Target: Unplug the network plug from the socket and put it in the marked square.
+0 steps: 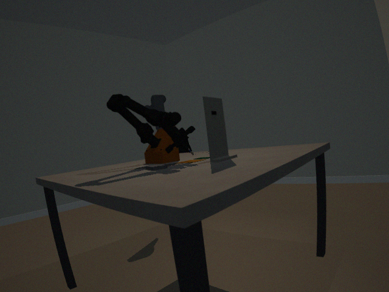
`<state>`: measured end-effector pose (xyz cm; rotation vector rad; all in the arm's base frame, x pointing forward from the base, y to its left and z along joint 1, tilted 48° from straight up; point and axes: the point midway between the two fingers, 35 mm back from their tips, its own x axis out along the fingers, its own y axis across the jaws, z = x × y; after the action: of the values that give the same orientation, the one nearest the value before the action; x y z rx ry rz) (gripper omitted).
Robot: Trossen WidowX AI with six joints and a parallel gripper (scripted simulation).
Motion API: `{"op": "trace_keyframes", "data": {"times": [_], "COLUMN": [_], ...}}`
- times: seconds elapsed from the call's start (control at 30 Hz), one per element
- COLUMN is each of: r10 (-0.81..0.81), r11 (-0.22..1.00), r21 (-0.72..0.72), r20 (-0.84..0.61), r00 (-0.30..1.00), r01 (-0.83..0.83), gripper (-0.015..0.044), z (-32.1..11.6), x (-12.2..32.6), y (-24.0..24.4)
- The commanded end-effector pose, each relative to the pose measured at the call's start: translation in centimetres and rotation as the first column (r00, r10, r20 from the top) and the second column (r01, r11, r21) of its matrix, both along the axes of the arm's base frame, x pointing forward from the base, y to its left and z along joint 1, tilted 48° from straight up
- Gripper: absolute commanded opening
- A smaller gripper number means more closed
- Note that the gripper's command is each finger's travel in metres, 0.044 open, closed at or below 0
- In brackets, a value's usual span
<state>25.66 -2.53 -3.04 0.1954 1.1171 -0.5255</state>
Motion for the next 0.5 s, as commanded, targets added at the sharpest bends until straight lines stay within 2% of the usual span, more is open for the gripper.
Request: {"op": "trace_keyframes", "data": {"times": [0.0,0.47], "r10": [0.004,0.004], "r11": [1.000,1.000], "r21": [0.001,-0.002], "r20": [-0.009,-0.008], "r00": [1.000,1.000], "r01": [-0.004,-0.004], "gripper": [0.0000,0.0000], "z": [-0.5,-1.7], "x": [-0.3,-0.5], "y": [-0.3,-1.8]}}
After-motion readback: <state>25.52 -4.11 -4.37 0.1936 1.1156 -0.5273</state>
